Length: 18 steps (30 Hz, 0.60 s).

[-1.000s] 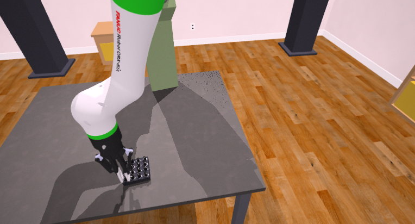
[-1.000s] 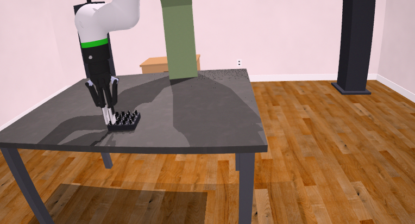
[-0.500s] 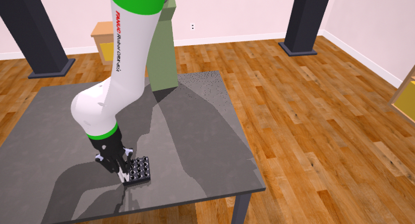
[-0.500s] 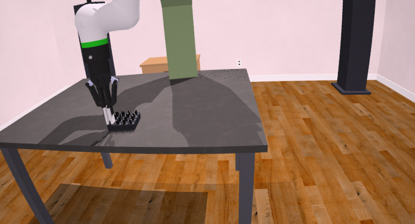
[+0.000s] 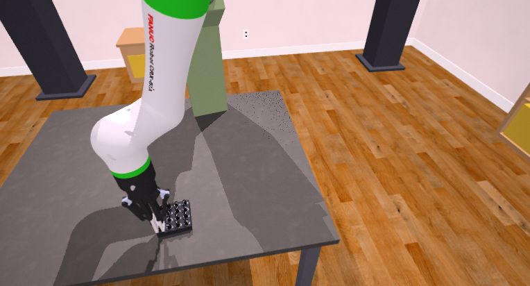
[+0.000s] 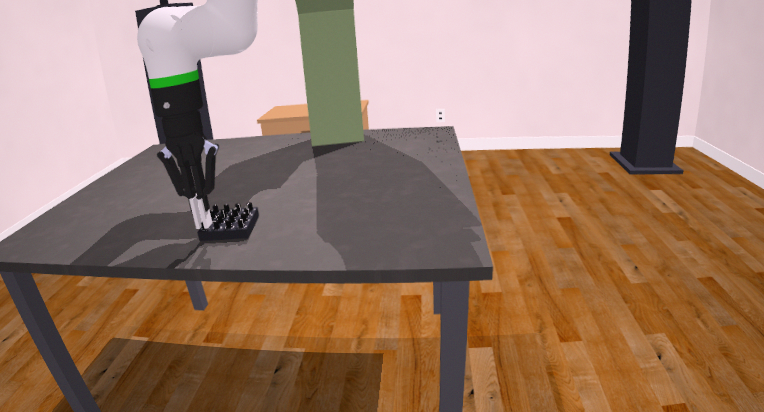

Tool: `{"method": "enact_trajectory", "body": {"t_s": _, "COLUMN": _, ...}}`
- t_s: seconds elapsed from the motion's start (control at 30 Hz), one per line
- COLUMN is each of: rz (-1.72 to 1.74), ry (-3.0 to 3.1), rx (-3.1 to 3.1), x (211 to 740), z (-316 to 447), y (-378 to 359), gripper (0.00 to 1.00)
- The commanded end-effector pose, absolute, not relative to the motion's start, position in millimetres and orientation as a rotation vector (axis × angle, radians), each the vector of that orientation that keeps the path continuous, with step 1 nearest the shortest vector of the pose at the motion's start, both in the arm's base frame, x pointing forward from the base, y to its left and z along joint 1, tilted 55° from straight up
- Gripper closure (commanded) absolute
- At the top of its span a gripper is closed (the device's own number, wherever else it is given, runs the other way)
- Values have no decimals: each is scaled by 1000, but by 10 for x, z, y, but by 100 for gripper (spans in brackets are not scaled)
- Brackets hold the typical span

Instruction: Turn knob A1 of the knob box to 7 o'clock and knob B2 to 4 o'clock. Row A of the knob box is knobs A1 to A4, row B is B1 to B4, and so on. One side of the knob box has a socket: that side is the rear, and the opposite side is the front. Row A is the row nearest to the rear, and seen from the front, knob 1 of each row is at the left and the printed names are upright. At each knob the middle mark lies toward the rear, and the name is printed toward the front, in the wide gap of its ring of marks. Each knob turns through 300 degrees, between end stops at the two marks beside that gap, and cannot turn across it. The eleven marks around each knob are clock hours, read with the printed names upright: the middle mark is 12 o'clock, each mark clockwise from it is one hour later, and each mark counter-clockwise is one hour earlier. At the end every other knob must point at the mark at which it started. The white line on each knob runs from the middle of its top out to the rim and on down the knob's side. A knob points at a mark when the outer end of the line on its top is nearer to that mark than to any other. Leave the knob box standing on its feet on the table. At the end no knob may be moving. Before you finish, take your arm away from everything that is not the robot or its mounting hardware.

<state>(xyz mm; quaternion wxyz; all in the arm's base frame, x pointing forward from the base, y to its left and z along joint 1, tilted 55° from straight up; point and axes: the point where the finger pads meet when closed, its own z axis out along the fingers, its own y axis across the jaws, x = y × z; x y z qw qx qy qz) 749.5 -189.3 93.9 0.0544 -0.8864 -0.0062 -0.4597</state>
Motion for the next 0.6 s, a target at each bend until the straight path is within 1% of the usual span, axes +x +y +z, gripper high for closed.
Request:
{"method": "enact_trajectory", "body": {"t_s": 0.0, "rz": -1396, "ry": -19, "rx": -2692, "x": 7494, "z": 939, "y": -1895, "gripper": 95}}
{"method": "enact_trajectory", "body": {"t_s": 0.57, "rz": -1405, "ry": -60, "rx": -2703, "x": 7494, "z": 939, "y": -1895, "gripper": 95}}
